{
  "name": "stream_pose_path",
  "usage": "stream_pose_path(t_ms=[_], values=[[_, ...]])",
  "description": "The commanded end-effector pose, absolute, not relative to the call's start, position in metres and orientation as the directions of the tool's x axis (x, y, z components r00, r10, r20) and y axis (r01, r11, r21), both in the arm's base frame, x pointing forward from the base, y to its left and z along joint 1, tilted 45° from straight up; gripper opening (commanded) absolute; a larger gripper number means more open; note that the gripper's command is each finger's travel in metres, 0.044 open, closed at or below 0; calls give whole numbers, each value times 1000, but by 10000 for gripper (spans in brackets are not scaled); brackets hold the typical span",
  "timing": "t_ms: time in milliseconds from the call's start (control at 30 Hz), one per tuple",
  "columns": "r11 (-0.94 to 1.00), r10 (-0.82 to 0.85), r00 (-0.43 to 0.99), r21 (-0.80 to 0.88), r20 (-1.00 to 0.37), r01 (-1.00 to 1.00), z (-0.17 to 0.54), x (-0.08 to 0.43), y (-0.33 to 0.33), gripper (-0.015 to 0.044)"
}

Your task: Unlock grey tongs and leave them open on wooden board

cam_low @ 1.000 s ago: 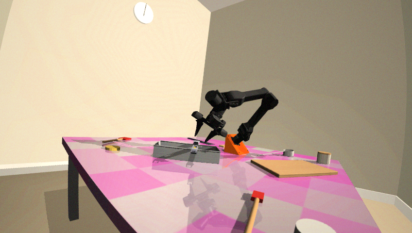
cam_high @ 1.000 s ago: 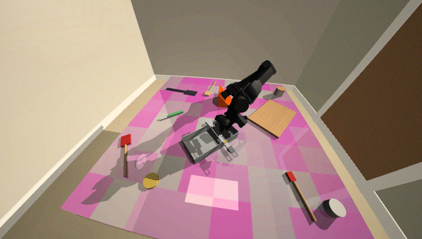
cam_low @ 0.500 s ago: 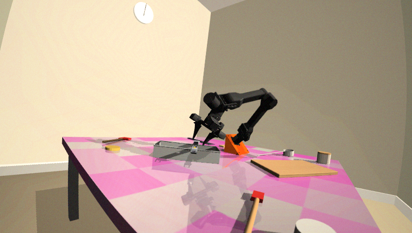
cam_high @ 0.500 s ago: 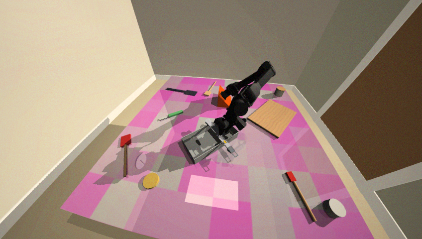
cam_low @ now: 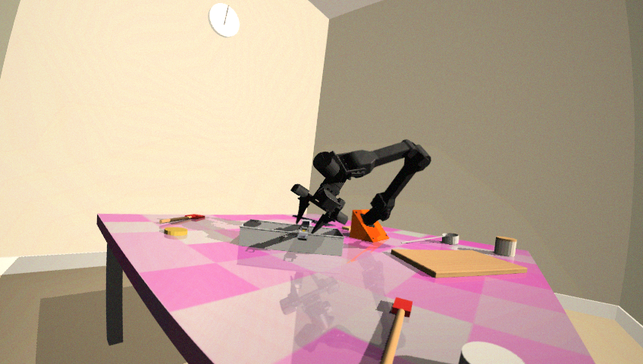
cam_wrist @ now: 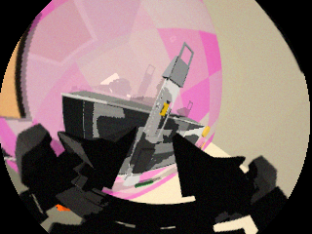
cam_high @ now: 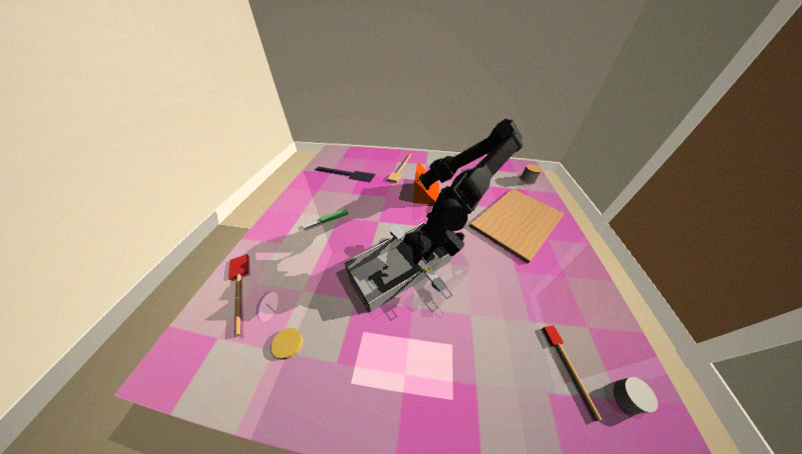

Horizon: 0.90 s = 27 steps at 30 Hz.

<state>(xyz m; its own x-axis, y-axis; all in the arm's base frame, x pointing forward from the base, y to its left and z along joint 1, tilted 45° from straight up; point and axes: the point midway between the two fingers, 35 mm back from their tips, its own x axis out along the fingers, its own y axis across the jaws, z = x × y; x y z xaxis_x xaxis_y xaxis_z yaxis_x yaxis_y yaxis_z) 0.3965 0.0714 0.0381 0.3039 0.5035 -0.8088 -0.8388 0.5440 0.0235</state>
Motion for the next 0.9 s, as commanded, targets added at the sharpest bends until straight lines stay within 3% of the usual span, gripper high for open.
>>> stream_pose_path(t_ms=[0, 733, 867], values=[[549, 500, 305, 24, -811, -836, 33, 398, 74, 260], [549, 501, 306, 24, -809, -835, 4, 407, 92, 260], [544, 505, 304, 24, -807, -839, 8, 406, 91, 175]])
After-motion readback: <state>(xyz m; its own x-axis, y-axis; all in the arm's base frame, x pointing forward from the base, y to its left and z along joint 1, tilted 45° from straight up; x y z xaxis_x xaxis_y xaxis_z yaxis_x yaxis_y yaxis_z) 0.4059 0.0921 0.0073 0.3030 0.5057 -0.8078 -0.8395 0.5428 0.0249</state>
